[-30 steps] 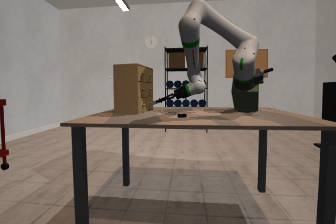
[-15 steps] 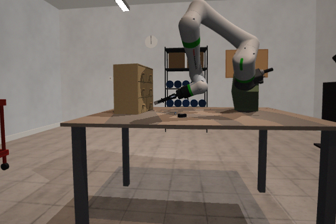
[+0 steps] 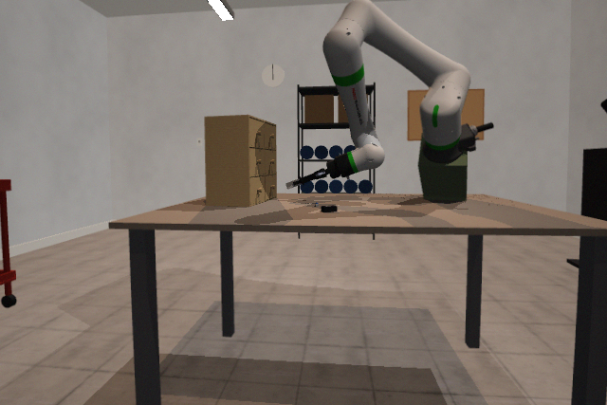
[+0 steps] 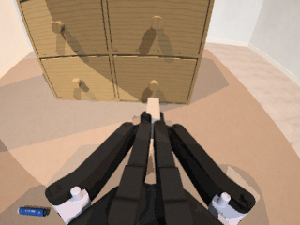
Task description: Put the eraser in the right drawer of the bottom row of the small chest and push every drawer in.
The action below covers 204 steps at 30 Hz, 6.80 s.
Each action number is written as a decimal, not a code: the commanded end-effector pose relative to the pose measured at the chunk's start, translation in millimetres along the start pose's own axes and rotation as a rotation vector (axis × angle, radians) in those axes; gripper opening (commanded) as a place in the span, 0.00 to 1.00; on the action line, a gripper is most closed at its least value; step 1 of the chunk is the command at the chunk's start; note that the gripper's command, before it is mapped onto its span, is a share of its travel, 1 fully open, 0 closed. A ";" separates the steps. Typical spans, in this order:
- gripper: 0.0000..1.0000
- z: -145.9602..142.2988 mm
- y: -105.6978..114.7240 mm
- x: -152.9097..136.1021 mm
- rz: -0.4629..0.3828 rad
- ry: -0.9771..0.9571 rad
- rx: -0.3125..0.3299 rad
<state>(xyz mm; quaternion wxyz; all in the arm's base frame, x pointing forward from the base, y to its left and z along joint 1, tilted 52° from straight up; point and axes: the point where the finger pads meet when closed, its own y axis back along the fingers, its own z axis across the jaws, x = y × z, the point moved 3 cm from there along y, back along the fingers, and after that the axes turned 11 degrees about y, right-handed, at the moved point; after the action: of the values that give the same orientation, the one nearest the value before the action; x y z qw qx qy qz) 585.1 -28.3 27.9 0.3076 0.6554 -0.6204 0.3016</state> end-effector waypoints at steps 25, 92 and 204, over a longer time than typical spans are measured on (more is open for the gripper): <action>0.00 13.4 77.0 68.1 0.000 0.001 0.001; 0.00 26.0 101.1 80.4 0.068 0.515 0.354; 0.00 30.4 185.8 153.0 0.340 2.545 1.750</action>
<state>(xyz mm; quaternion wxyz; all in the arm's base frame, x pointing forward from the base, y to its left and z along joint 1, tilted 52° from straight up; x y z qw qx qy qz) 407.8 -155.4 132.7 0.1131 -0.1259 0.3350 0.9269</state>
